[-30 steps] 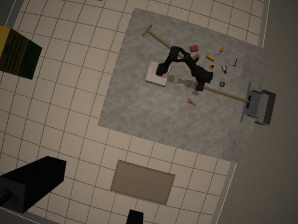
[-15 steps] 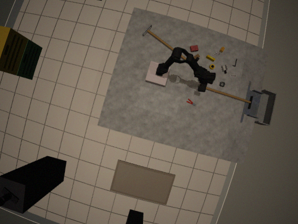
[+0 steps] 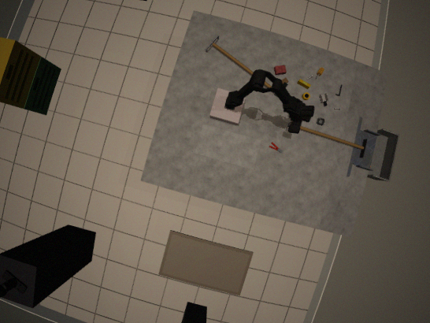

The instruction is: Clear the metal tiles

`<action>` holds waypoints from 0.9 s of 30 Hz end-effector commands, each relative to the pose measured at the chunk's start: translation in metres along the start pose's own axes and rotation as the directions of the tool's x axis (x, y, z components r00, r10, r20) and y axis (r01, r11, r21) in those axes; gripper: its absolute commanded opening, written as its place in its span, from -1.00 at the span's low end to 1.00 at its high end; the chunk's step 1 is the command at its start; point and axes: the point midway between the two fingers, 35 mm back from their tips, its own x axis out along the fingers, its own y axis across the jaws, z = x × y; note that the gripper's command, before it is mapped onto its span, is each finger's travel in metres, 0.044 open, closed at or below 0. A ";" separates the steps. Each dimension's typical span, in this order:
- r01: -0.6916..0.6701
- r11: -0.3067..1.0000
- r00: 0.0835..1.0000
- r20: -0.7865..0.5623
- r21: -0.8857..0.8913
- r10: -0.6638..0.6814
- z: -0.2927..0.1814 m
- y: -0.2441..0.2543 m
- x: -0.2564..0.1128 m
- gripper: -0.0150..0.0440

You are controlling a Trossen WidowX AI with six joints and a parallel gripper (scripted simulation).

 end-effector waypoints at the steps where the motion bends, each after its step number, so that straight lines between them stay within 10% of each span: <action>1: 0.002 1.000 1.000 0.014 0.003 -0.002 0.010 0.000 0.002 -0.49; 27: 0.002 1.000 1.000 0.017 0.003 -0.002 0.042 0.000 0.023 -0.49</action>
